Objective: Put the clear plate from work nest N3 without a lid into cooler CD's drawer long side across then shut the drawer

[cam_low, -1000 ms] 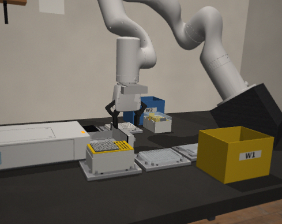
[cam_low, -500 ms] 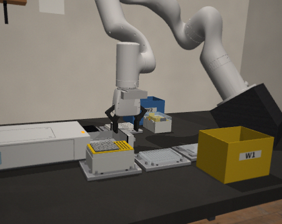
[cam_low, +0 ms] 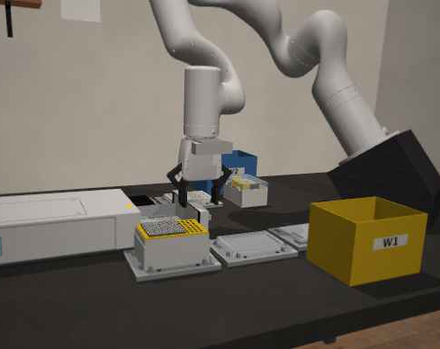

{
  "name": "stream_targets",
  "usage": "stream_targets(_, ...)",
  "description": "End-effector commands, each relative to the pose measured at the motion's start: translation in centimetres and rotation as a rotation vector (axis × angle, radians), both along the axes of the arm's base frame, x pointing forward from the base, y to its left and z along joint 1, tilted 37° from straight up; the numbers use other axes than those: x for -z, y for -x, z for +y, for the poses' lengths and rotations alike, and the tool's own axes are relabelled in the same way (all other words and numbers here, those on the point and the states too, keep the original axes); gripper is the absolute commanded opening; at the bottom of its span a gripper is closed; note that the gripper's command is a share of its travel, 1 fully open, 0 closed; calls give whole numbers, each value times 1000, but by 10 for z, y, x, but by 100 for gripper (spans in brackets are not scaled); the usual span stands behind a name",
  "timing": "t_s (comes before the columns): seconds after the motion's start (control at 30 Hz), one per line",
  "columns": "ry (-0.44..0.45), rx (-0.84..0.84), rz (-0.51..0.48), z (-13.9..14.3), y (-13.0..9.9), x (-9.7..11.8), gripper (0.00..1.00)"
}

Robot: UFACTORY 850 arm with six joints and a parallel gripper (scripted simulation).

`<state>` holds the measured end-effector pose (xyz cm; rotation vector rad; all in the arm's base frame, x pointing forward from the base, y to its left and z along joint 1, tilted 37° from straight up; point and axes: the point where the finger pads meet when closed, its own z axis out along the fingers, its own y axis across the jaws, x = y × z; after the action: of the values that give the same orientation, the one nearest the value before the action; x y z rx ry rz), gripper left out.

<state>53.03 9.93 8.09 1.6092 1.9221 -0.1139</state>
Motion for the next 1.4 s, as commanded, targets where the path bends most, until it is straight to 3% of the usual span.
stream_targets(0.0,-1,-1,-1,0,3,1,88)
stream_targets(1.37,-1,0,-1,-9,33,11,88)
